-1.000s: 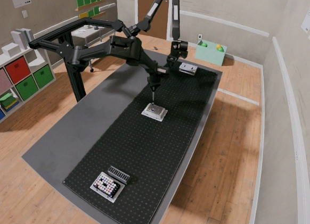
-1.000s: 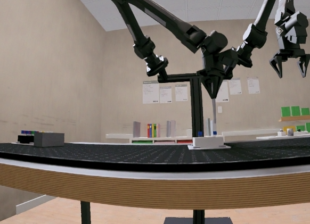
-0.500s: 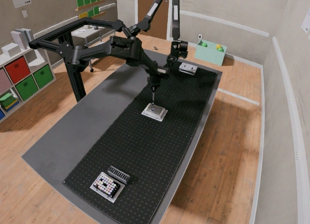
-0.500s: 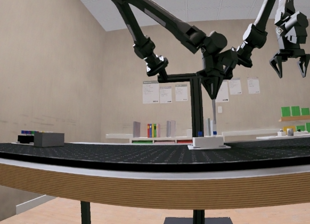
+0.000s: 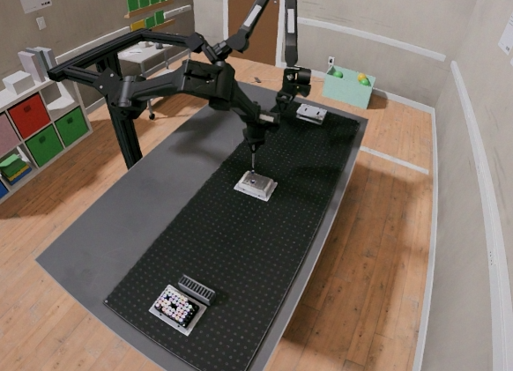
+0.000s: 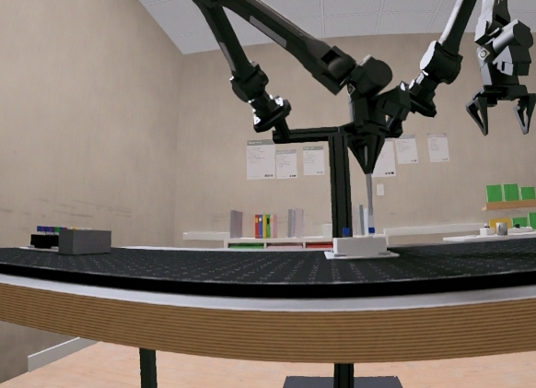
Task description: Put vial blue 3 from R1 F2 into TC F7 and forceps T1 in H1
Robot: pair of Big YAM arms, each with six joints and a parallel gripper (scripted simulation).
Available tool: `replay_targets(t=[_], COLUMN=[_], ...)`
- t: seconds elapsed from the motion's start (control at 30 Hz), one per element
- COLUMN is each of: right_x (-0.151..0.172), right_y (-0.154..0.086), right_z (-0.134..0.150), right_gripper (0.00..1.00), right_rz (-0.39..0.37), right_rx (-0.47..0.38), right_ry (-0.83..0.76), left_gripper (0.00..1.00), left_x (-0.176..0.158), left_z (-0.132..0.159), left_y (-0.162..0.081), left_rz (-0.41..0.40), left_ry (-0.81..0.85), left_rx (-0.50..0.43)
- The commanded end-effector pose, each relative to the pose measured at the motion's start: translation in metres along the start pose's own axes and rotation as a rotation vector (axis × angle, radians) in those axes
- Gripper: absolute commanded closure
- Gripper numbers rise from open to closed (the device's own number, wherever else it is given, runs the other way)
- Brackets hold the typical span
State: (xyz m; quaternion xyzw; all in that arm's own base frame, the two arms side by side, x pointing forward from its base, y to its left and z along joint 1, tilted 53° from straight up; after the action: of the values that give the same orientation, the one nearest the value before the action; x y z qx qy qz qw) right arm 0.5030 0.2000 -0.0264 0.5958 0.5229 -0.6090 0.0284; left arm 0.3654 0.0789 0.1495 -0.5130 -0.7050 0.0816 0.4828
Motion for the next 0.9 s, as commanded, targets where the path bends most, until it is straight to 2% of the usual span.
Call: replay_targets(t=[0.0, 0.87], right_x=[-0.0025, -0.0042], right_y=[0.0133, 0.0176], right_z=[0.0053, 0.001], right_gripper=[0.93, 0.93], right_rz=[0.001, 0.003], right_rx=[0.017, 0.013], right_ry=[0.001, 0.005], left_gripper=[0.0, 0.0], left_x=[0.0019, 0.0019], left_z=[-0.0027, -0.0027], left_y=[-0.0009, -0.0009], left_rz=[-0.005, -0.005], left_ry=[0.001, 0.001], left_rx=[-0.013, -0.013])
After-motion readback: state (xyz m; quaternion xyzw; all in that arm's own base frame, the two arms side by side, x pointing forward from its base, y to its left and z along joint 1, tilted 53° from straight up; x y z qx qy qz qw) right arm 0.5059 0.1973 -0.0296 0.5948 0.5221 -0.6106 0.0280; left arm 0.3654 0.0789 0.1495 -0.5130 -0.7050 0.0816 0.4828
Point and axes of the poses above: on each arm, the point where the finger pads meet when closed, its own y axis out along the fingers, its own x axis across the jaws, z = x × y, the point moved 4 cm from there along -y, back along the fingers, and after that the axes turned 12 degrees about y, right-handed, at the moved point
